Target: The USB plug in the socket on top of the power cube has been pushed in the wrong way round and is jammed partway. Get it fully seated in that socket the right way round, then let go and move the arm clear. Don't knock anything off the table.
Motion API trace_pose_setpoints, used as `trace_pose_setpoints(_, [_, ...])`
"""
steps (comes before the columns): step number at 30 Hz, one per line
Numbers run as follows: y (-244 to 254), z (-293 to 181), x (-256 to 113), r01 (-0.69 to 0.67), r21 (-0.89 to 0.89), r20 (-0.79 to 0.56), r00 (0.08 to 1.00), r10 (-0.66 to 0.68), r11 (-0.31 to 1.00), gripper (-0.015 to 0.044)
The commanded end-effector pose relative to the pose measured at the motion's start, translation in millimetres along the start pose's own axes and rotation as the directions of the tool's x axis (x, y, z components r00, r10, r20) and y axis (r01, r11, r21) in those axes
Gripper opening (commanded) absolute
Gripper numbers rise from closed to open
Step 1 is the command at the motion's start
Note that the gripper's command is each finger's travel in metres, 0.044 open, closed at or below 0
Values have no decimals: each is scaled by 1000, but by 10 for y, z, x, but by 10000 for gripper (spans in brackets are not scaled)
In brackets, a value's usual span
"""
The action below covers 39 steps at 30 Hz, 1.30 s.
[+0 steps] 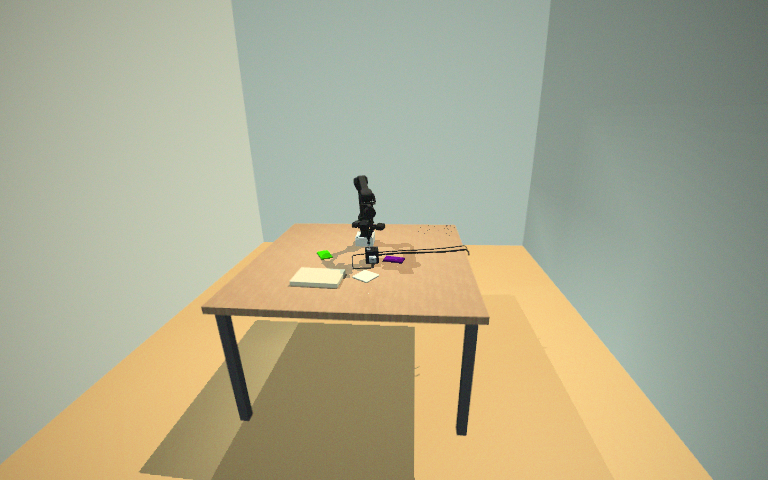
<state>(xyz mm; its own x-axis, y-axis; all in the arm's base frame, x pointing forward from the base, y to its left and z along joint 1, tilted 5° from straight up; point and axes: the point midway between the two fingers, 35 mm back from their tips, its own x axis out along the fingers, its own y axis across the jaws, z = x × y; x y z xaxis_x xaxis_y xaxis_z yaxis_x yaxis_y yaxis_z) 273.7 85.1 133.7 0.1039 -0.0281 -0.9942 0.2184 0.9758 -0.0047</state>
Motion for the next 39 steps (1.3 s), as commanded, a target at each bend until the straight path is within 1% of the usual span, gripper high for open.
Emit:
trace_pose_setpoints(1, [1,1,2,0,-96,0,1000,0,995,0])
trace_pose_setpoints(10, [1,1,2,0,-325,0,1000,0,946,0])
trace_pose_setpoints(19, [1,1,2,0,-537,0,1000,0,844,0])
trace_pose_setpoints(29, [1,1,2,0,-737,0,1000,0,676,0])
trace_pose_setpoints(39, [1,1,2,0,-887,0,1000,0,462,0])
